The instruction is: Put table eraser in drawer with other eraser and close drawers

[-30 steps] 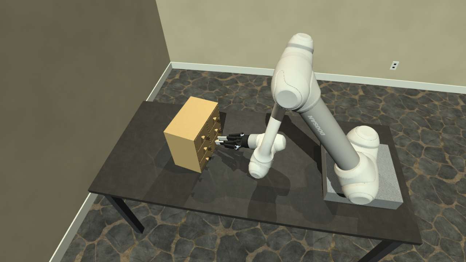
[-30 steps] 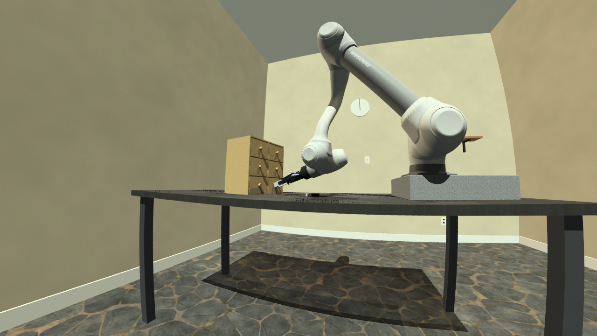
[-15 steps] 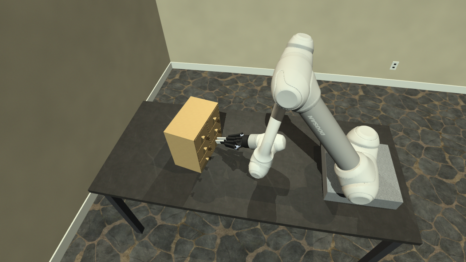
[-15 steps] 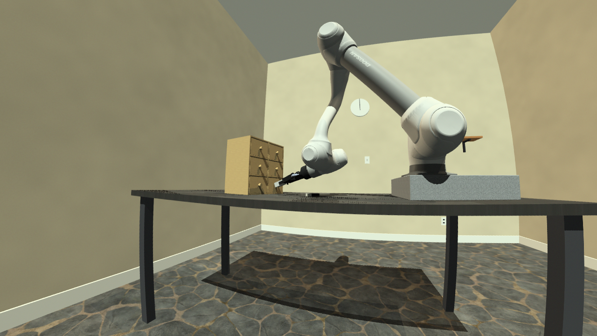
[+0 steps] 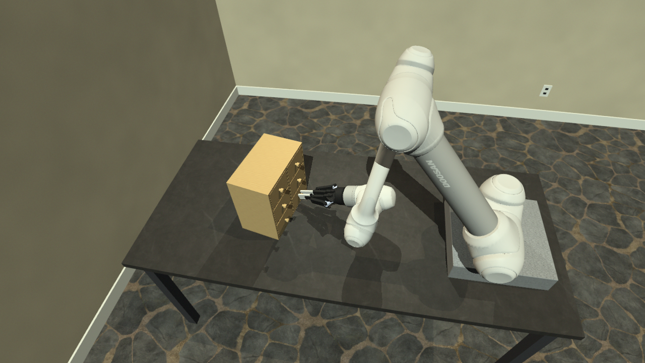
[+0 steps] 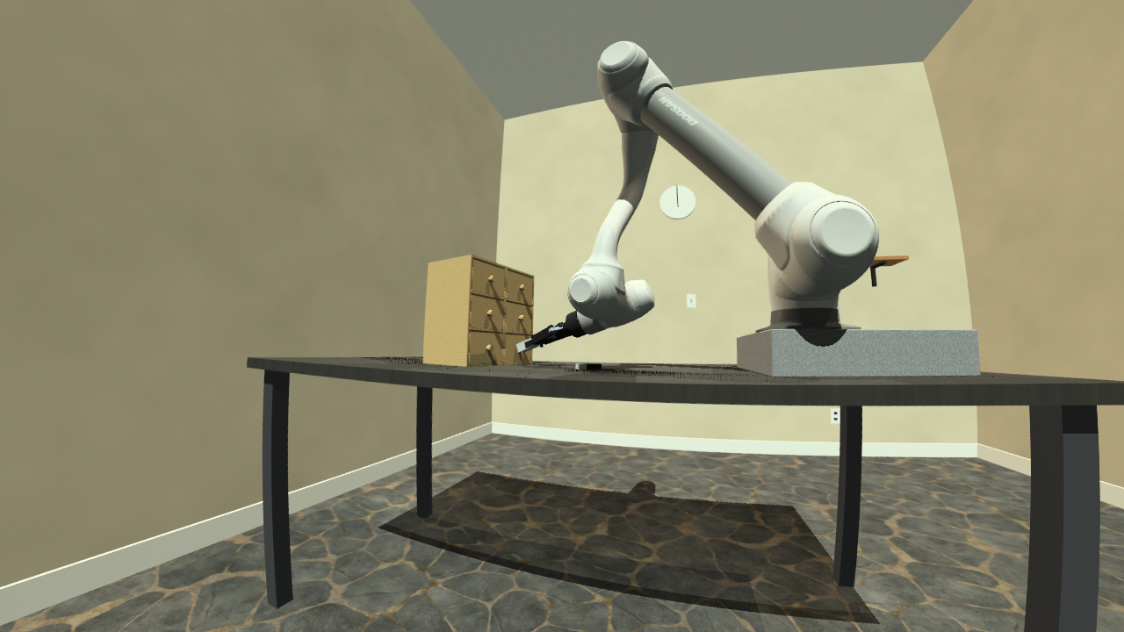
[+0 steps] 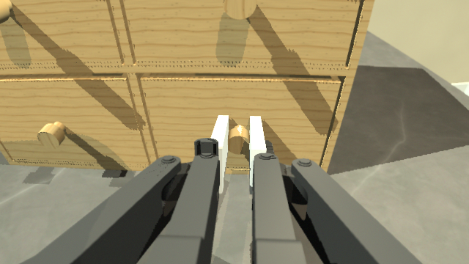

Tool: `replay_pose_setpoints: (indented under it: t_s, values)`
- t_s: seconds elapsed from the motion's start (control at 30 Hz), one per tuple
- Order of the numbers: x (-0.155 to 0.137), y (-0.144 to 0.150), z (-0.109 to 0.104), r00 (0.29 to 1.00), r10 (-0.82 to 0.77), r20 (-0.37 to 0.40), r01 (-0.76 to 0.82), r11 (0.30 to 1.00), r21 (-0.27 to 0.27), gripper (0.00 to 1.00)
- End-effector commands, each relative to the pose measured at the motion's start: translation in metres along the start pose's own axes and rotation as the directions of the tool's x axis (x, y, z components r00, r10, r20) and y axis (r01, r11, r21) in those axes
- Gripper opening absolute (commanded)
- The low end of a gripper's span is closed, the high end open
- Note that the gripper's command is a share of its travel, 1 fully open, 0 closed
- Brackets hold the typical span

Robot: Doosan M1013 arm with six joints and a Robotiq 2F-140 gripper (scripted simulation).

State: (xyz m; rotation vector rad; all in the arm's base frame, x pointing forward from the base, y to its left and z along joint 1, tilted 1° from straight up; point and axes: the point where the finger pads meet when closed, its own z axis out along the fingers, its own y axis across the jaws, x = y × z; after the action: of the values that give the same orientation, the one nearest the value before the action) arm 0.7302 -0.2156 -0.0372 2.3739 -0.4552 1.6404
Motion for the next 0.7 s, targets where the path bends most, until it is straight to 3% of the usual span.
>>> replay_pose_setpoints:
  t_s: [0.0,0.67]
  values:
    - [-0.001,0.0005,0.0027,1.0,-0.003,0.004,0.003,1.0,0.002,0.08]
    - [-0.0027,0.0006,-0.0019,1.0,-0.003,0.004,0.003,1.0,0.002,0.08]
